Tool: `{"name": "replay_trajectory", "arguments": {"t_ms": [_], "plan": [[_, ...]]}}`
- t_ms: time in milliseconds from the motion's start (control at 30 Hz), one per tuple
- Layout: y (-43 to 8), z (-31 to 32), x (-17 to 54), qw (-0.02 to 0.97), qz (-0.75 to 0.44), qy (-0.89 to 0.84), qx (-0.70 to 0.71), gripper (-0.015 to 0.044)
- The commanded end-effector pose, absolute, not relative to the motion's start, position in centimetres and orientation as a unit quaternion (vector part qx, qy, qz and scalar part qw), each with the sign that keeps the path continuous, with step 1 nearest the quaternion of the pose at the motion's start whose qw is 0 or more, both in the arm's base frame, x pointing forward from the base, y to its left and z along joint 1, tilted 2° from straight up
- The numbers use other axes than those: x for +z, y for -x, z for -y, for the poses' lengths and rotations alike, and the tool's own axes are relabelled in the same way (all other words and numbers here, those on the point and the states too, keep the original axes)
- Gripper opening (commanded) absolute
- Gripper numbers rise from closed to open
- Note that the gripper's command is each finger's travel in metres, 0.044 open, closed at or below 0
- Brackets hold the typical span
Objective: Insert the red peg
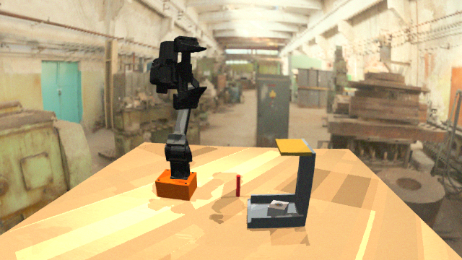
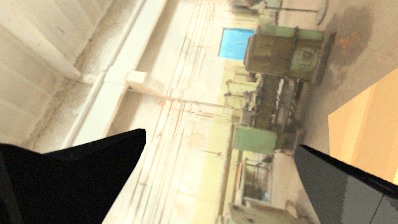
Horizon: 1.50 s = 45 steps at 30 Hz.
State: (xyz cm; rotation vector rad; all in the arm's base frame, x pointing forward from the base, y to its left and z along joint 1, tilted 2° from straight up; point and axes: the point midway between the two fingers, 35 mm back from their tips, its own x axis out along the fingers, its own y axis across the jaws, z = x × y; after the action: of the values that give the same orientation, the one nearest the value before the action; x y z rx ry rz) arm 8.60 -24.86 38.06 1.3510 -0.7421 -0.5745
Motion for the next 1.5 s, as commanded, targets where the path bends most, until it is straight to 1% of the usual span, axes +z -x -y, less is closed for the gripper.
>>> {"name": "replay_trajectory", "arguments": {"t_ms": [0,700,1467], "plan": [[-10.0,24.6,36.2,0.646,0.318,-0.652,-0.239,0.0440],[-16.4,21.3,28.6,0.492,0.220,-0.820,-0.189,0.0440],[-21.2,14.2,19.6,0.280,0.079,-0.936,-0.201,0.0440]]}}
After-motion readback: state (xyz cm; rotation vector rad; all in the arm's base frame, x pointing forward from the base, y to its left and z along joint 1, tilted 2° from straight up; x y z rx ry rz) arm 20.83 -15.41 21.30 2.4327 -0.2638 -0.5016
